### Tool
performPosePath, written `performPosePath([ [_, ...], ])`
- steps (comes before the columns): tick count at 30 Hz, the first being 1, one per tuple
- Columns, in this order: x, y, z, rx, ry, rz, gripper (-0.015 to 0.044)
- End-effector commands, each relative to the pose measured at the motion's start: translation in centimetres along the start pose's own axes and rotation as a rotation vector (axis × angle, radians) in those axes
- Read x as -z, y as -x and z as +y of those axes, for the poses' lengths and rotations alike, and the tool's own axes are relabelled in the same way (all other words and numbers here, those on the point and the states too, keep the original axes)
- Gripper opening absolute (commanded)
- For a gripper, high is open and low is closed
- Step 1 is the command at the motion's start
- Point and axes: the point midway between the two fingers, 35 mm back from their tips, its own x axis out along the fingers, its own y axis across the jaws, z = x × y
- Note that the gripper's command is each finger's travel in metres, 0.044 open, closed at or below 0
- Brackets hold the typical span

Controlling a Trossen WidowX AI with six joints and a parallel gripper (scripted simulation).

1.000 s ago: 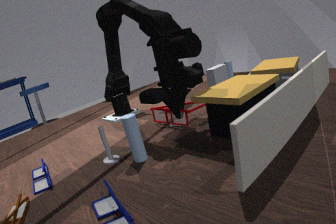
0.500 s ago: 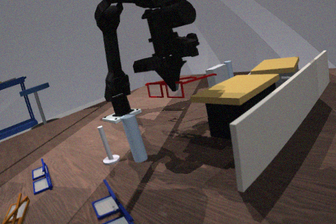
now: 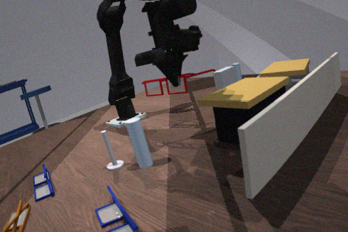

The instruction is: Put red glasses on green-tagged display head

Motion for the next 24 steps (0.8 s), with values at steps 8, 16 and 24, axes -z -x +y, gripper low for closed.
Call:
performPosePath([
  [8,-0.4,0.0,-3.0,0.003,0.27,0.006,0.0],
  [16,-0.4,0.1,-5.3,0.004,0.486,0.006,0.0],
  [24,-0.2,0.1,-7.7,0.005,0.703,0.008,0.0],
])
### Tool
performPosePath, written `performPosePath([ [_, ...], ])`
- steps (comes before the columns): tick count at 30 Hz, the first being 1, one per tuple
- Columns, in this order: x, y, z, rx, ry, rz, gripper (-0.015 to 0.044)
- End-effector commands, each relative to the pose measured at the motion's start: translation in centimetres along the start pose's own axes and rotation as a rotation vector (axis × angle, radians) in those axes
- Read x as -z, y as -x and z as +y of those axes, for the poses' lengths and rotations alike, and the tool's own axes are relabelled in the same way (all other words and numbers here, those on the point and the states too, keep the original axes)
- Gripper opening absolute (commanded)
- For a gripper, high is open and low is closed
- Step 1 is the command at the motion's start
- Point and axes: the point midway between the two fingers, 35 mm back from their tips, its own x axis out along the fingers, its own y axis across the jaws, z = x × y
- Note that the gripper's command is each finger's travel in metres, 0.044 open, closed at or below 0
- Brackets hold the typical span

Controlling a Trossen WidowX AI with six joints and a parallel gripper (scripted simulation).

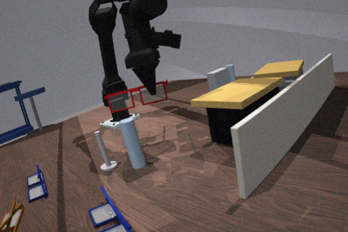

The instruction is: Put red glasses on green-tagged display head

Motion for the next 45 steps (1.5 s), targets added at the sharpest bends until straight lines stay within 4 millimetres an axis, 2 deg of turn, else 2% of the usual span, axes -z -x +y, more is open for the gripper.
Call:
performPosePath([
  [1,0.7,-0.1,-0.9,-0.002,0.086,0.007,0.0],
  [25,6.3,-0.2,-5.6,-0.004,0.736,0.012,0.0],
  [30,6.6,-0.3,-5.9,-0.004,0.776,0.013,0.0],
  [34,6.6,-1.2,-5.9,-0.004,0.776,0.013,0.0],
  [45,6.7,-5.3,-5.9,-0.004,0.776,0.013,0.0],
])
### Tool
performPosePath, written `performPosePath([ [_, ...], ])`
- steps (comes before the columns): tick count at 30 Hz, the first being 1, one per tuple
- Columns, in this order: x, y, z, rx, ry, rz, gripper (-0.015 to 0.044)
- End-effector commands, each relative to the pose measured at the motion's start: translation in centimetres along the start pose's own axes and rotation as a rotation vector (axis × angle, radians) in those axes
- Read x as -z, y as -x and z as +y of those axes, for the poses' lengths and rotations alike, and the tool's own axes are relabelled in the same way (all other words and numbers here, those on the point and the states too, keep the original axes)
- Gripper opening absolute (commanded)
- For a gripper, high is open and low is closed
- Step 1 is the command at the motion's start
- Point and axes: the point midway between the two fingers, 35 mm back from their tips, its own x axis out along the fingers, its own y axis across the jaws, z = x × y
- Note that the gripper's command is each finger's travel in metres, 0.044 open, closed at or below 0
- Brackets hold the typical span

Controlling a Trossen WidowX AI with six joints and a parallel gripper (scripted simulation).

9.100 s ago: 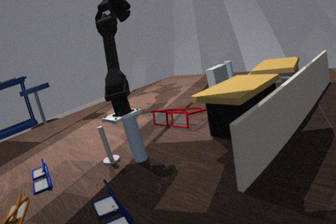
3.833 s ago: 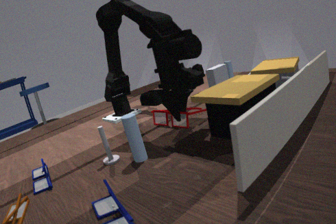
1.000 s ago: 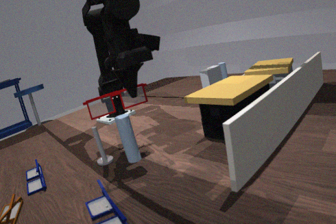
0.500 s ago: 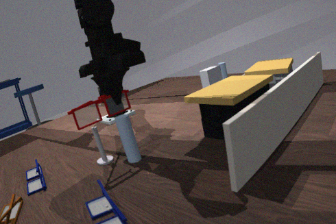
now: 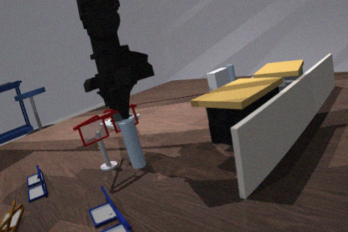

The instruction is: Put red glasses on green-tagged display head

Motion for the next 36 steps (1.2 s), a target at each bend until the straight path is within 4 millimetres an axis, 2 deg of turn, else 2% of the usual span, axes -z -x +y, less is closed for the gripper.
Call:
performPosePath([
  [1,-0.2,-2.8,0.5,-0.034,0.005,-0.014,0.0],
  [4,-0.2,-3.3,0.5,-0.034,0.005,-0.014,0.0],
  [36,-2.0,-3.3,-1.2,-0.032,0.005,-0.015,0.0],
])
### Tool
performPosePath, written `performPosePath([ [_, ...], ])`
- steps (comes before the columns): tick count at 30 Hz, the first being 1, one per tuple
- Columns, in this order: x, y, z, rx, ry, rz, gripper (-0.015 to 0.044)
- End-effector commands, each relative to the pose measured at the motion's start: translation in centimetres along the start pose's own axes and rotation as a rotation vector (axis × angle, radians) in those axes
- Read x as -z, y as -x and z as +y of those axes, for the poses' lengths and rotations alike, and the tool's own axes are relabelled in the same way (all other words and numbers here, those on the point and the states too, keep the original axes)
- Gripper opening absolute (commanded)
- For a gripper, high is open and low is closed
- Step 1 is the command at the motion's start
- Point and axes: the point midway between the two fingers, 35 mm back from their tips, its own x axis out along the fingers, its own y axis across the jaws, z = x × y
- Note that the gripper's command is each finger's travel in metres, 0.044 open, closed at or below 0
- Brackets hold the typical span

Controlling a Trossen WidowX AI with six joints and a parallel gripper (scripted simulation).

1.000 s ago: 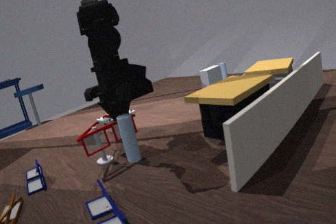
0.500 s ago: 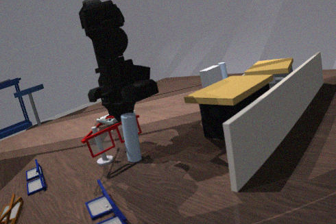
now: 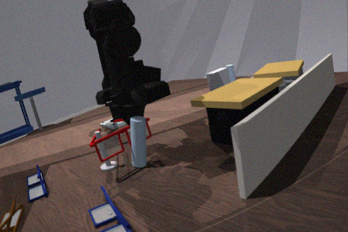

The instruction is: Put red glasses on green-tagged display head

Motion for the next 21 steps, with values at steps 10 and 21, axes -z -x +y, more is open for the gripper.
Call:
performPosePath([
  [10,-0.9,-0.1,-0.8,-0.003,0.0,0.0,0.0],
  [21,-1.9,-0.1,-1.3,-0.003,0.0,-0.001,0.0],
])
